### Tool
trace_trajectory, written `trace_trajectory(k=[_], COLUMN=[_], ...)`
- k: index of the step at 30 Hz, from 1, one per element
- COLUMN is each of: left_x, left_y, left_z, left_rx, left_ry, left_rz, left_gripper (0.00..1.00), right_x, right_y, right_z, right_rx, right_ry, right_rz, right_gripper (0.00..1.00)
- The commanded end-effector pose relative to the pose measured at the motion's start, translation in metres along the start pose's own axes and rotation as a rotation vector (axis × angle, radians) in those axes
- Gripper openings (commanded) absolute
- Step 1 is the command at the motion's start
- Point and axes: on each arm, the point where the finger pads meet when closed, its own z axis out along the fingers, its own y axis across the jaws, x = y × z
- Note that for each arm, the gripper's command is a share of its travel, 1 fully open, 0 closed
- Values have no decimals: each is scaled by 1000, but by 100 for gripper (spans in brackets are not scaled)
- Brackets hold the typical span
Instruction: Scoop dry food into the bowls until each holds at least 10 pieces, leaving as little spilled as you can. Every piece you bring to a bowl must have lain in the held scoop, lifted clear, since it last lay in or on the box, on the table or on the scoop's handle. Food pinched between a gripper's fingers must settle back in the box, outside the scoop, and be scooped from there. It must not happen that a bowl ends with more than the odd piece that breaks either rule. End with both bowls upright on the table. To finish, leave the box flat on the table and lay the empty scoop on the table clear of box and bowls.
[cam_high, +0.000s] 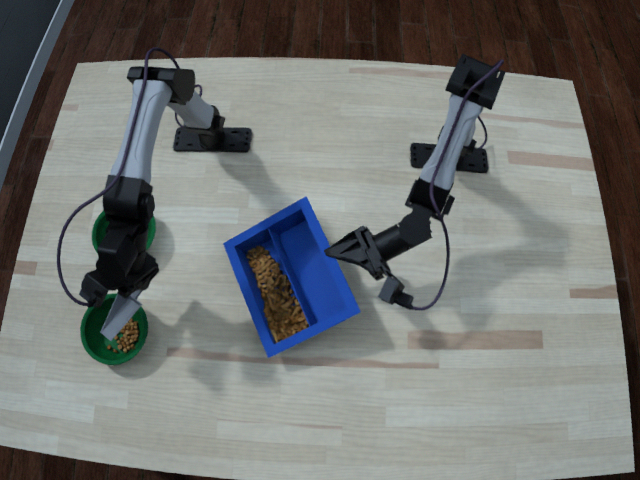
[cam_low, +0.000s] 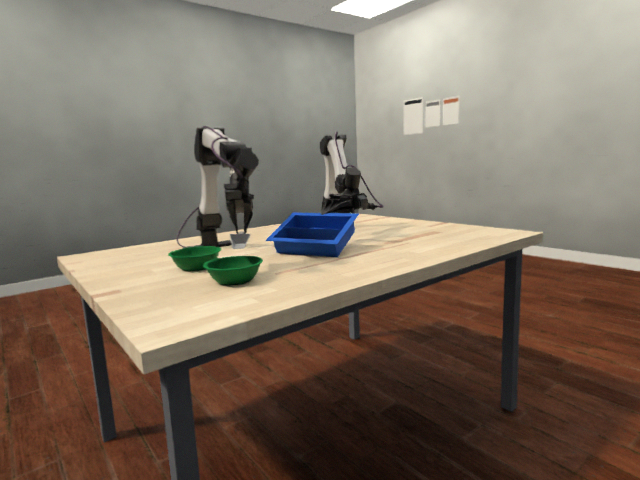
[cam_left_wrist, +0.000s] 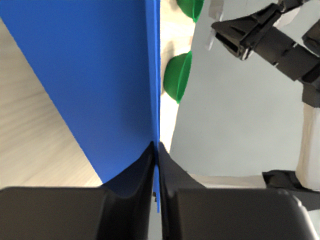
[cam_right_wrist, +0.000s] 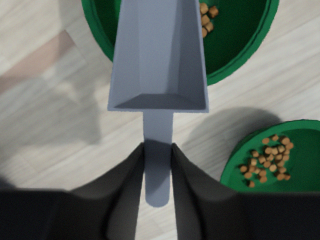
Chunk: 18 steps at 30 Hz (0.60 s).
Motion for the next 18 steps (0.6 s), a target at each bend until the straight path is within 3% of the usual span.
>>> trace_trajectory(k=[1, 9, 18], left_x=[-4, -4, -4], left_y=[-41, -41, -41], left_z=[-5, -5, -5], left_rx=[97, 97, 97], left_ry=[-6, -6, -6], left_rz=[85, 85, 85], left_gripper=[0, 0, 0], right_x=[-16, -13, -21], right_y=[6, 7, 2], right_z=[-17, -11, -13], right_rx=[33, 120, 125], right_ry=[-147, -243, -262], right_rz=[-25, -63, -43], right_gripper=[0, 0, 0])
